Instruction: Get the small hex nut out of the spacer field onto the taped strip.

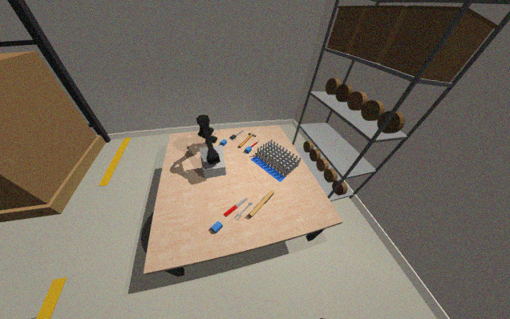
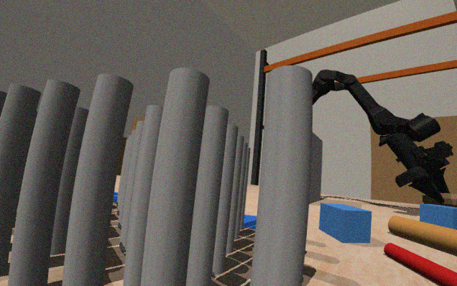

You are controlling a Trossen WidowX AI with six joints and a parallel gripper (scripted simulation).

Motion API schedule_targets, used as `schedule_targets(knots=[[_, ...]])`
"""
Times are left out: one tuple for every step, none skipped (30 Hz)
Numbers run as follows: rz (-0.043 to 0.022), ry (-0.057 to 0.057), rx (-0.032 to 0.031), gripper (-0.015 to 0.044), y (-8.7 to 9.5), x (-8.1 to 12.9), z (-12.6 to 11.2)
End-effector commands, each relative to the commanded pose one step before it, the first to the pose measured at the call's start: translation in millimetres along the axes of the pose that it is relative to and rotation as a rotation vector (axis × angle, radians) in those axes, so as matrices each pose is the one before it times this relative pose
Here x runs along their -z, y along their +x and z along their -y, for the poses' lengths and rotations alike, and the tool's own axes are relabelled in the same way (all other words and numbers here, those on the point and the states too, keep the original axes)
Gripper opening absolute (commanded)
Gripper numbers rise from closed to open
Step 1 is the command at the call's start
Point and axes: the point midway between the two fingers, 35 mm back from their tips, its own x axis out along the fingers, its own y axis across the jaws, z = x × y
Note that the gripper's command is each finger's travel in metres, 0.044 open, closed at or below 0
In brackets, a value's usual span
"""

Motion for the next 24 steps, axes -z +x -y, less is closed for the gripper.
schedule_targets(knots=[[-0.00108,0.0039,-0.00334,0.0000,4.73,3.49,1.67],[-0.00003,0.0000,0.00001,0.0000,0.79,0.63,0.45],[-0.00003,0.0000,0.00002,0.0000,0.79,0.63,0.45],[-0.00003,0.0000,0.00002,0.0000,0.79,0.64,0.45],[-0.00003,0.0000,0.00002,0.0000,0.78,0.64,0.46],[-0.00003,0.0000,0.00002,0.0000,0.78,0.64,0.46],[-0.00003,0.0000,0.00002,0.0000,0.78,0.64,0.46],[-0.00003,0.0000,0.00002,0.0000,0.77,0.64,0.46],[-0.00003,0.0000,0.00002,0.0000,0.77,0.64,0.46],[-0.00003,0.0000,0.00002,0.0000,0.77,0.64,0.47],[-0.00003,0.0000,0.00002,0.0000,0.77,0.64,0.47],[-0.00003,0.0000,0.00002,0.0000,0.76,0.64,0.47],[-0.00003,0.0000,0.00002,0.0000,0.76,0.65,0.47],[-0.00003,0.0000,0.00002,0.0000,0.76,0.65,0.47],[-0.00003,0.0000,0.00002,0.0000,0.75,0.65,0.48],[-0.00004,0.0000,0.00002,0.0000,0.75,0.65,0.48],[-0.00004,0.0000,0.00002,0.0000,0.75,0.65,0.48],[-0.00004,0.0000,0.00002,0.0000,0.74,0.65,0.48],[-0.00002,0.0000,0.00001,0.0000,0.48,0.43,0.32],[-0.00002,0.0000,0.00001,0.0000,0.34,0.30,0.22],[-0.00001,0.0000,0.00001,0.0000,0.21,0.19,0.14],[0.00045,-0.0040,0.00384,0.0026,-2.73,-2.03,-0.74],[0.00000,0.0000,0.00000,0.0053,0.00,0.00,0.00],[0.00000,0.0000,0.00000,0.0079,0.00,0.00,0.00]])
